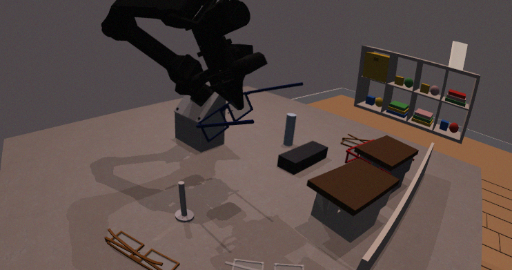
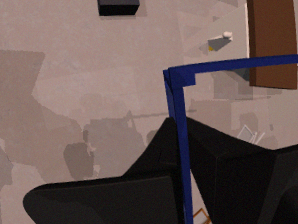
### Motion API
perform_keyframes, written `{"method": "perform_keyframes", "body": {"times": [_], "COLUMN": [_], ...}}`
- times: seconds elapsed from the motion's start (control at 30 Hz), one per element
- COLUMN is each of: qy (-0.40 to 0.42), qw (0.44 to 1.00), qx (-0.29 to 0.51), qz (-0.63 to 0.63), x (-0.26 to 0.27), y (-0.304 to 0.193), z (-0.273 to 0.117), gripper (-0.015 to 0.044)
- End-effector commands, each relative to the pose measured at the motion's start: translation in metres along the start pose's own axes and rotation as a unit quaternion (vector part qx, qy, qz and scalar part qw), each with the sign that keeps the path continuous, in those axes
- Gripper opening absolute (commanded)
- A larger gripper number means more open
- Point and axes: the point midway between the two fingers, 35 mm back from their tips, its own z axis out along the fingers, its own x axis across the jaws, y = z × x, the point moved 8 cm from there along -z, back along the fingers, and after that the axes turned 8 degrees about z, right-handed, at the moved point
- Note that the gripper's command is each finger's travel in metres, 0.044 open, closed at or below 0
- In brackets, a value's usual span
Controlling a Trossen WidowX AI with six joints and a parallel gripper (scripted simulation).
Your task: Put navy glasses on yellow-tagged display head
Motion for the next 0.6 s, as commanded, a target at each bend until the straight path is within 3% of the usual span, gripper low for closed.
{"method": "perform_keyframes", "body": {"times": [0.0, 0.57], "qy": [0.016, 0.077], "qw": [1.0, 0.995], "qx": [0.006, 0.041], "qz": [0.013, 0.052], "x": [-0.007, -0.025], "y": [0.009, 0.054], "z": [0.006, 0.039], "gripper": [0.0, 0.0]}}
